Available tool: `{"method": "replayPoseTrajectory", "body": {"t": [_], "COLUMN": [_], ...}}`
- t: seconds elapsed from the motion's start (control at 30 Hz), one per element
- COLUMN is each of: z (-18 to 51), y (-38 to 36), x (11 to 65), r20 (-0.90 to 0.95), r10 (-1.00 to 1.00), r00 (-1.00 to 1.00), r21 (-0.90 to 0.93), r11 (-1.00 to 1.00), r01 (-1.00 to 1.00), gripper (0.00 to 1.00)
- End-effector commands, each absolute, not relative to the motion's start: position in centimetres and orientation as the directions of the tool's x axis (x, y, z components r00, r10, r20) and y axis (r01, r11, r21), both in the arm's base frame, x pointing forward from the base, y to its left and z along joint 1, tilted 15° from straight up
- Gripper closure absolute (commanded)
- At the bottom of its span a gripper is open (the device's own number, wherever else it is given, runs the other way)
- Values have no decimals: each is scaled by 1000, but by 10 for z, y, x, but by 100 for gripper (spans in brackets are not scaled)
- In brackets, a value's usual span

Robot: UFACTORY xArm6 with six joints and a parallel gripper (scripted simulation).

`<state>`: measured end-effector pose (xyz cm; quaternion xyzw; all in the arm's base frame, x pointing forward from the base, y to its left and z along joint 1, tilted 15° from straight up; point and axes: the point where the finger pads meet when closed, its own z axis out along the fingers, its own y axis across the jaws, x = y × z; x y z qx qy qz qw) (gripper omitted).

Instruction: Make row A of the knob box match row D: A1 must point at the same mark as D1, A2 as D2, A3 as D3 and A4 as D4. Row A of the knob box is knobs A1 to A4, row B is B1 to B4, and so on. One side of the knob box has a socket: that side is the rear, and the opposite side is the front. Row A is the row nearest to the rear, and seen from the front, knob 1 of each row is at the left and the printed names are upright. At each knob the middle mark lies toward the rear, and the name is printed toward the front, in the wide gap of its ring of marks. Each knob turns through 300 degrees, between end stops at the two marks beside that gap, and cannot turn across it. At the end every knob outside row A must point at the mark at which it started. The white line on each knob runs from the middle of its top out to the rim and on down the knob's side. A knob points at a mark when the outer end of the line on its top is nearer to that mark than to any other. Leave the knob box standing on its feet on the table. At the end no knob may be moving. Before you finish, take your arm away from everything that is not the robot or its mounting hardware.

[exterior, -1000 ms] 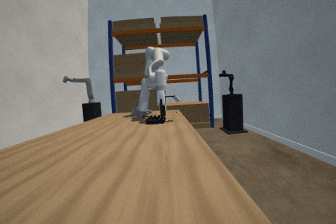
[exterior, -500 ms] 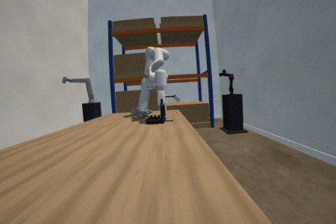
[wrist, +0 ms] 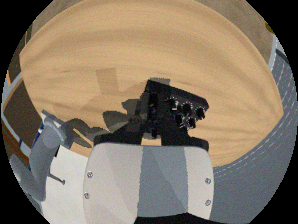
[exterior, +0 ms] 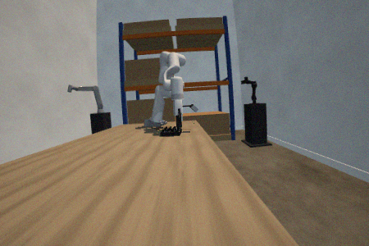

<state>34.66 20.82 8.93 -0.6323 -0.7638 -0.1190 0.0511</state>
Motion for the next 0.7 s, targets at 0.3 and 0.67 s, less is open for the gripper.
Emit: {"method": "replayPoseTrajectory", "body": {"t": [0.3, 0.67], "z": [90, 90], "y": [209, 209], "x": [348, 348], "r20": [193, 144], "r10": [867, 740], "r00": [-460, -657], "r21": [181, 221], "r11": [429, 623], "r01": [885, 750], "gripper": [92, 92]}}
